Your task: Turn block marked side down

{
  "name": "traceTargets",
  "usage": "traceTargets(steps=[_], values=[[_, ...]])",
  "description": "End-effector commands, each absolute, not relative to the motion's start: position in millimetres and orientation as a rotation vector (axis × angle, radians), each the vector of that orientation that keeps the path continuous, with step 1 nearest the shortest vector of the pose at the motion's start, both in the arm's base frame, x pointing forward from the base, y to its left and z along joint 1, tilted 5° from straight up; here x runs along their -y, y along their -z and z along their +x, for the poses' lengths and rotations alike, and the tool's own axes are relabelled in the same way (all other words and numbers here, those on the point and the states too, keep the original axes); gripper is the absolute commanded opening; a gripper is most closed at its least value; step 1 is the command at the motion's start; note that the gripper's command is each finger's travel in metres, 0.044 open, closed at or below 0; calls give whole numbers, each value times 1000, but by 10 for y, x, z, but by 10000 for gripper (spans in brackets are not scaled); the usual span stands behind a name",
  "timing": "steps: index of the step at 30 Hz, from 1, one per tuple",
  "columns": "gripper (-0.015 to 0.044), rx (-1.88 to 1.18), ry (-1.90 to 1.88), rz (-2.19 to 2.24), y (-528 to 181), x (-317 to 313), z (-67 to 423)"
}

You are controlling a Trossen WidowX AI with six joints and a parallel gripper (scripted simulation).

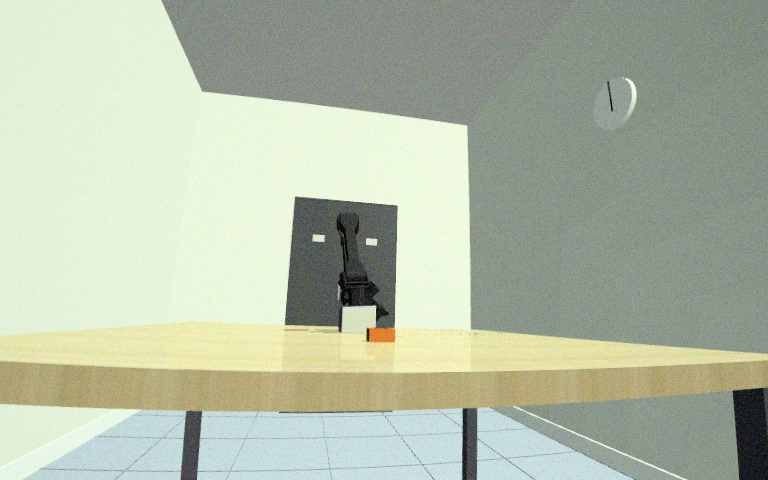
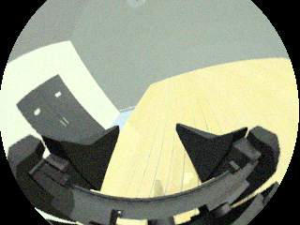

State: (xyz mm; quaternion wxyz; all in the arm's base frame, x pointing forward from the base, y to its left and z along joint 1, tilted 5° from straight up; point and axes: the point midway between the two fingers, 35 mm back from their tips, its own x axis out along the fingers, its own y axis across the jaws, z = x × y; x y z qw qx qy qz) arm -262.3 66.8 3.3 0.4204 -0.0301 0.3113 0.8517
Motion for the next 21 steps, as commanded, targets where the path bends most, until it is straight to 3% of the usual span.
traceTargets(steps=[1, 12, 21], values=[[426, -779, -2142, -82, -29, -647, -2636], [440, -648, -2626, -484, 154, 873, -3010], [440, -403, -3030, -841, 220, 2286, -2625]])
